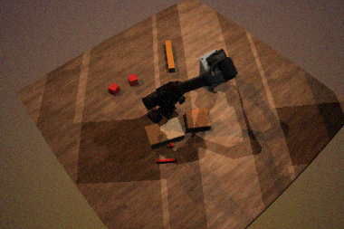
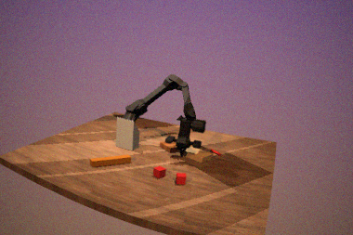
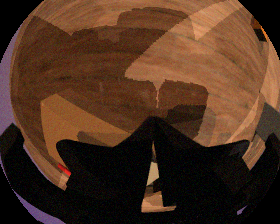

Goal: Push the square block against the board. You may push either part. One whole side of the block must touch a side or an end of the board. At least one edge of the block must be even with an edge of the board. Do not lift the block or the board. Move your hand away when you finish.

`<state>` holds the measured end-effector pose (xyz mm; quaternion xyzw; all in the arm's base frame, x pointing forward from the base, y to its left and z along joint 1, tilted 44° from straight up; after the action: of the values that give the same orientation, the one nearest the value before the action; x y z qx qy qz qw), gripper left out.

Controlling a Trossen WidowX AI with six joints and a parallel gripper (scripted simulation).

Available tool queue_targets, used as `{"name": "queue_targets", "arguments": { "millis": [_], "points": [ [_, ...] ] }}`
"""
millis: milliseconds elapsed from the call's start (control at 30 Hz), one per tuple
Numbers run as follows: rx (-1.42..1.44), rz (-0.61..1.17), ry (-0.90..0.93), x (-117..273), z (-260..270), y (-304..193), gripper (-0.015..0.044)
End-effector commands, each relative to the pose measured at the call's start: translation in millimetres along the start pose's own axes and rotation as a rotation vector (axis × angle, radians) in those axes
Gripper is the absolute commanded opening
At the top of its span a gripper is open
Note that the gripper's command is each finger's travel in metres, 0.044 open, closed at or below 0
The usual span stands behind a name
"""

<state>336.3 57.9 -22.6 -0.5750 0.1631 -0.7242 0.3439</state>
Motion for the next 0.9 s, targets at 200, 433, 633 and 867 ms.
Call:
{"name": "queue_targets", "arguments": {
  "millis": [200,433,633,867],
  "points": [
    [0.004,0.004,0.000,-0.4,-4.3,16.6,0.0000],
    [0.004,0.006,0.001,-0.6,-8.3,27.6,0.0000],
    [0.005,0.007,0.002,-0.7,-11.6,35.9,0.0000],
    [0.005,0.005,0.001,54.7,-11.1,32.2,0.0000]
  ]
}}
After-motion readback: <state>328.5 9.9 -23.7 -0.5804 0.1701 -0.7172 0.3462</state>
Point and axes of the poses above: the point midway between the two fingers, 35 mm back from their tips, its own x axis back along the fingers, its own z axis across the jaws, y = z × x, the point moved 1 cm from there along x, back along the fingers, and after that the axes turned 15 degrees about x, right-handed, at the moved point
